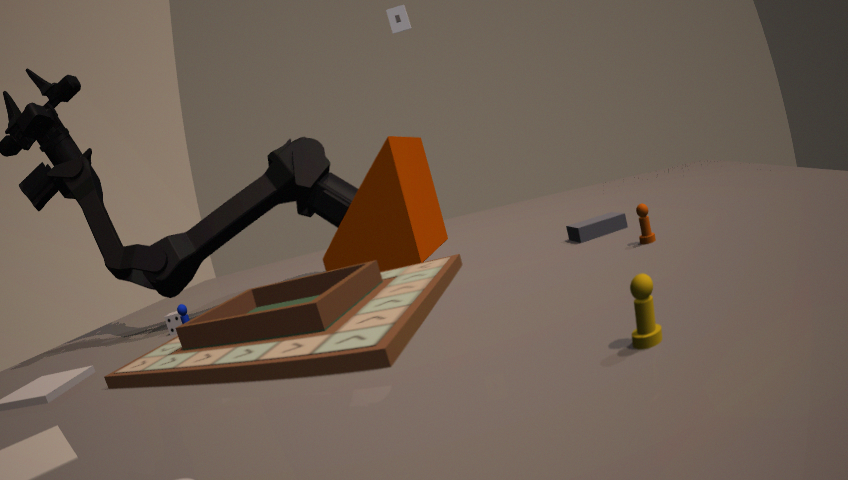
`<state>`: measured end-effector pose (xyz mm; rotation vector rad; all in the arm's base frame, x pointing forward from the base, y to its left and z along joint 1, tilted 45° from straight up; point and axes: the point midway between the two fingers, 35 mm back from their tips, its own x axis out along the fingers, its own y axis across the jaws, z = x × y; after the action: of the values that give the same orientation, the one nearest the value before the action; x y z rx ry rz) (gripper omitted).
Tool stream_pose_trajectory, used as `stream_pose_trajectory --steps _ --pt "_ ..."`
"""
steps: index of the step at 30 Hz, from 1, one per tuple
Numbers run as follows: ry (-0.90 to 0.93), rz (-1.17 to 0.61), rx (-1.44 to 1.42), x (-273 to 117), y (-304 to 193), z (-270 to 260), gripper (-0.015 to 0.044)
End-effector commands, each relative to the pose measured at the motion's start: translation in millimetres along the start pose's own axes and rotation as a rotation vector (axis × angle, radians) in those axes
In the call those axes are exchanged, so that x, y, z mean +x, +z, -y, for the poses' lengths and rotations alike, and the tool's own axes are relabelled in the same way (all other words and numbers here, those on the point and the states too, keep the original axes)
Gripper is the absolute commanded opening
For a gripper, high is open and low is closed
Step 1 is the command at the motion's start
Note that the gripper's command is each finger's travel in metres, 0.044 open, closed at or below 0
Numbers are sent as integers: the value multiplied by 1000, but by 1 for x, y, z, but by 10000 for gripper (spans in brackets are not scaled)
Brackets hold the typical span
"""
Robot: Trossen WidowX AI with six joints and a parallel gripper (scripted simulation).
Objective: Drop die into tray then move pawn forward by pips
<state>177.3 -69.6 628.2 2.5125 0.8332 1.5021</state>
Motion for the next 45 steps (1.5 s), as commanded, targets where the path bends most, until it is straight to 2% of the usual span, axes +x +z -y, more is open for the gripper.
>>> stream_pose_trajectory --steps 1,8,15,21,27,32,36,41,45 --pt "-102 34 -423 0 -39 60 275" --pt "-305 156 -1109 4 -38 151 275" --pt "-626 331 -1712 2 26 215 275" --pt "-1033 503 -2108 -18 108 231 275" --pt "-1564 627 -2325 -62 185 216 275" --pt "-2076 703 -2303 -115 235 187 275" --pt "-2549 732 -2105 -170 264 156 275" --pt "-3080 666 -1616 -249 277 118 275" --pt "-3357 521 -1087 -316 268 96 275"
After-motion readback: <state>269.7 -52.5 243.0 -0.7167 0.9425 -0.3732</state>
